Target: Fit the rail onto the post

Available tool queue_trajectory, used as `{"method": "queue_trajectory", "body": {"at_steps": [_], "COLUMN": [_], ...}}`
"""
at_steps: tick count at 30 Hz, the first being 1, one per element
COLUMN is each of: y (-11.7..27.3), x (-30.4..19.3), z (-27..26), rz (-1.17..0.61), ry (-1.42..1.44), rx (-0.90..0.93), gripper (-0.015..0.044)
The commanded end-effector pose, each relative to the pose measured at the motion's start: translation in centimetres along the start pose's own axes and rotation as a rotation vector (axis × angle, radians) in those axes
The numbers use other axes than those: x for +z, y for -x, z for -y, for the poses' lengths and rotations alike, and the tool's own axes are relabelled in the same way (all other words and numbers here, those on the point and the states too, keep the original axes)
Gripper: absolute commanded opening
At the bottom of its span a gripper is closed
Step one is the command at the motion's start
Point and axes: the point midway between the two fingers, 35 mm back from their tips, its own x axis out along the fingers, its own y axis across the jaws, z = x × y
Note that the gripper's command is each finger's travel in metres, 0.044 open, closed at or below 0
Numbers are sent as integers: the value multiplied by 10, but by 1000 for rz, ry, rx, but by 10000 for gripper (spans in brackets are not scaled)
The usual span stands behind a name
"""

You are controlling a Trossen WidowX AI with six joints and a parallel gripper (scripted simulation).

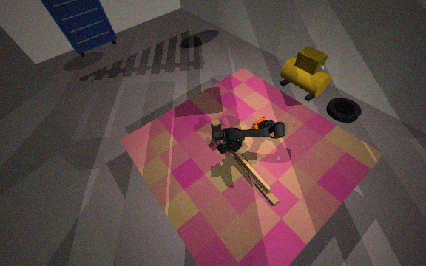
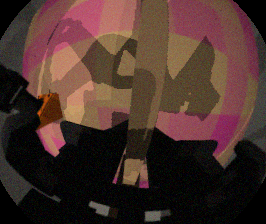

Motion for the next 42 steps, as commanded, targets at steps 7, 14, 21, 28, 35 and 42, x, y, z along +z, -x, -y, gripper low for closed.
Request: {"method": "queue_trajectory", "body": {"at_steps": [7, 14, 21, 28, 35, 42], "y": [3, 2, 1, 0, 0, 1], "x": [0, 0, 0, -1, -3, -5], "z": [1, 2, 2, 2, 1, 0], "rz": [-2, -2, -2, -2, -2, -2], "ry": [2, 2, 2, 2, 2, 2], "rx": [-6, -6, -6, -6, -6, -6], "gripper": [0, 0, 0, 0, 0, 0]}}
